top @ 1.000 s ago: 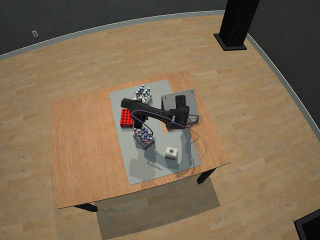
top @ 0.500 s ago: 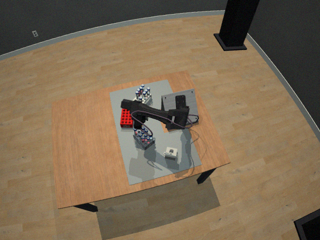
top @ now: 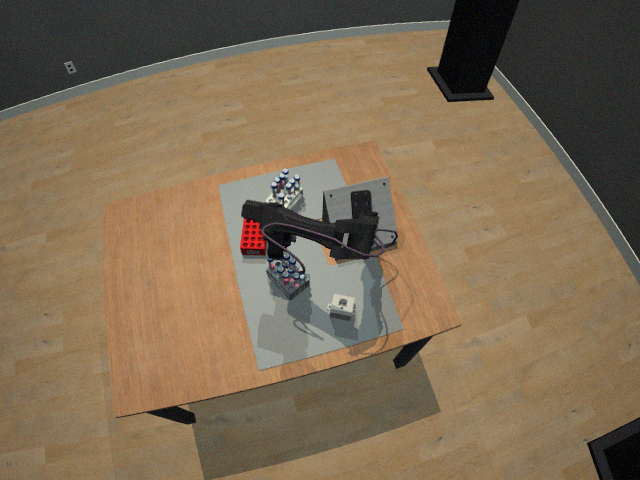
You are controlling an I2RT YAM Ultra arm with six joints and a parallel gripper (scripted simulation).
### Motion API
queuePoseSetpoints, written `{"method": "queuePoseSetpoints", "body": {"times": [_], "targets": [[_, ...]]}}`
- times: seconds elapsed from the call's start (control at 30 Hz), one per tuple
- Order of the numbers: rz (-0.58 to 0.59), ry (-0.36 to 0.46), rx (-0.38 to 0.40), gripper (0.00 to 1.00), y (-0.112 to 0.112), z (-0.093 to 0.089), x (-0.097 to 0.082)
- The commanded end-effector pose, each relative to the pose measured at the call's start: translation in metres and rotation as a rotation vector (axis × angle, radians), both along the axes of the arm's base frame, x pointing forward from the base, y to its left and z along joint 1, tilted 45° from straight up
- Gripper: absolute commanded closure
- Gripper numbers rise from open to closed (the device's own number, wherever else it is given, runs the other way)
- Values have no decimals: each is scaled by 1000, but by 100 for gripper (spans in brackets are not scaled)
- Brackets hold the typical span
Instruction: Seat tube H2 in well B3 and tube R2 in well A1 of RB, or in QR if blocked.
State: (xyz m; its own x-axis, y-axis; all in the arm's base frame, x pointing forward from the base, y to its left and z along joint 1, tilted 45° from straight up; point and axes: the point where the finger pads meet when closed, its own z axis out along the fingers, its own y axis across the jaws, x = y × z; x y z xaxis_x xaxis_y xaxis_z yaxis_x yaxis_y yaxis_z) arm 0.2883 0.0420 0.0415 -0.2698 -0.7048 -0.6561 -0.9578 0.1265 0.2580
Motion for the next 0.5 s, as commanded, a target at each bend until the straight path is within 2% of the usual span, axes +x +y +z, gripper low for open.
{"method": "queuePoseSetpoints", "body": {"times": [0.0,0.13,0.17,0.27,0.47], "targets": [[-26,-18,14,100,0,-3,5],[-20,-13,15,100,2,-4,4],[-29,-29,11,100,-1,-3,10],[-21,0,19,100,4,-9,2],[-24,-28,12,100,4,-5,7]]}}
